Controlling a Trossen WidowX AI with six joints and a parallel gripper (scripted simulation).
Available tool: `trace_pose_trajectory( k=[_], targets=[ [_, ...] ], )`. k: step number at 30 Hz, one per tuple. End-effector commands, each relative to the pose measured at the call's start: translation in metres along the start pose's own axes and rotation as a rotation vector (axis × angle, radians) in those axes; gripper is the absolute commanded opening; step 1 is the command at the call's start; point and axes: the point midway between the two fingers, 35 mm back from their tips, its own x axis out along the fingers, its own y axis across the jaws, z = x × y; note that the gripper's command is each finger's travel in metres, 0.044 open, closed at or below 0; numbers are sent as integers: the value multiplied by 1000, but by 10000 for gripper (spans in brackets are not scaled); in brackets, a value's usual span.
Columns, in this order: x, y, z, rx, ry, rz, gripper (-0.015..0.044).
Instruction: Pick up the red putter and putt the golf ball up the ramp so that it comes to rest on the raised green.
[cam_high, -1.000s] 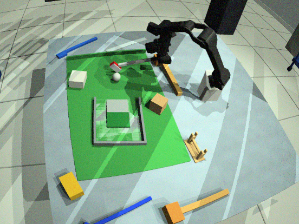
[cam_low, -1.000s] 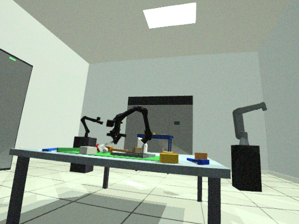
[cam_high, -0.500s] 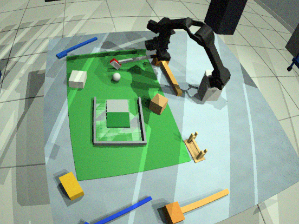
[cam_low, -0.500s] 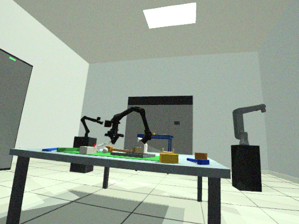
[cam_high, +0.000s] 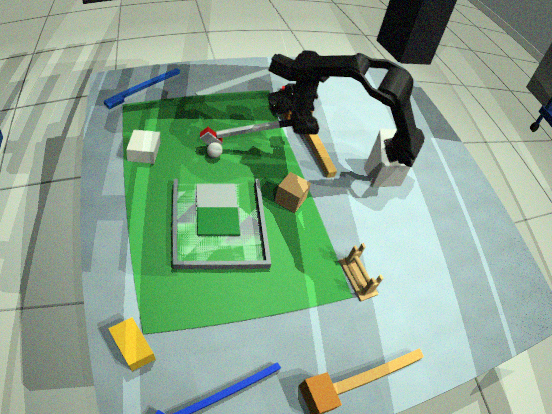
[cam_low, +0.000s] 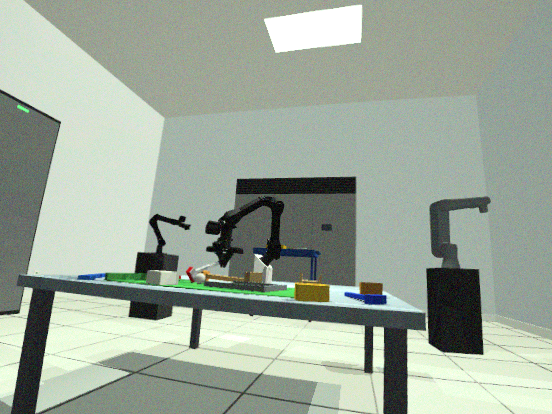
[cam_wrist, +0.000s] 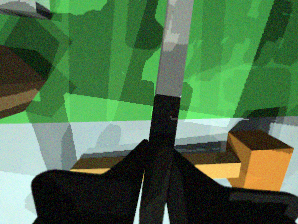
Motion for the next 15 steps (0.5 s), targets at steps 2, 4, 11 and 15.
trace_pose_trajectory(
  k=[2, 4, 11, 15],
  targets=[
    [2, 45, -7, -3, -6, 12, 0],
    [2, 45, -7, -3, -6, 12, 0],
    [-26, 43, -5, -3, -6, 9, 0],
    [-54, 43, -6, -3, -6, 9, 0]
  ],
)
